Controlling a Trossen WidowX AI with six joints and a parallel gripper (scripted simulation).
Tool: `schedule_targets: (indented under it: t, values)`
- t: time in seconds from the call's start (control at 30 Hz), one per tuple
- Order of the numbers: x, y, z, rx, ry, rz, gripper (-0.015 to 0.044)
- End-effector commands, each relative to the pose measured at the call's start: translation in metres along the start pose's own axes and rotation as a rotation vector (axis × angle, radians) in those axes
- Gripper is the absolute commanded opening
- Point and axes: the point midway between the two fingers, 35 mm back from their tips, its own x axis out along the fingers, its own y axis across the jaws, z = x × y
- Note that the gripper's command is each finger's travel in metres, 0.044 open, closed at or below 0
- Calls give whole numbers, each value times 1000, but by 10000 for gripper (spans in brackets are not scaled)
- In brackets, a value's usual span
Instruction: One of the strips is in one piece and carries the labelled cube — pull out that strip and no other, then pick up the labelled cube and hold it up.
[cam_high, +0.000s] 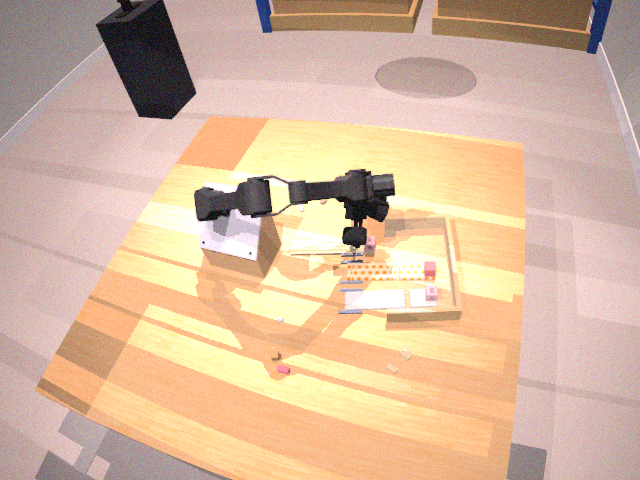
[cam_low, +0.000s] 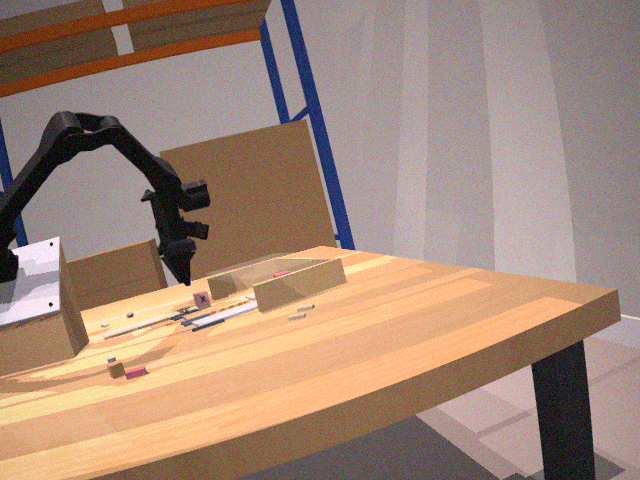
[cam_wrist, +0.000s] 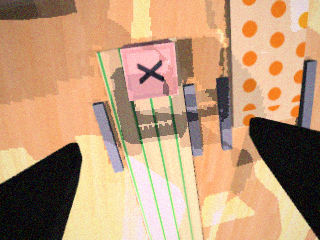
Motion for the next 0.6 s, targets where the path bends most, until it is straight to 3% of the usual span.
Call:
schedule_targets:
  t: [0.0, 0.13, 0.37, 0.57]
  values:
    - [-2, 1, 15, -1, -2, 2, 440]
    - [-4, 2, 28, -1, -3, 2, 440]
    - [5, 2, 29, -1, -3, 2, 256]
    - [15, 2, 29, -1, -3, 2, 250]
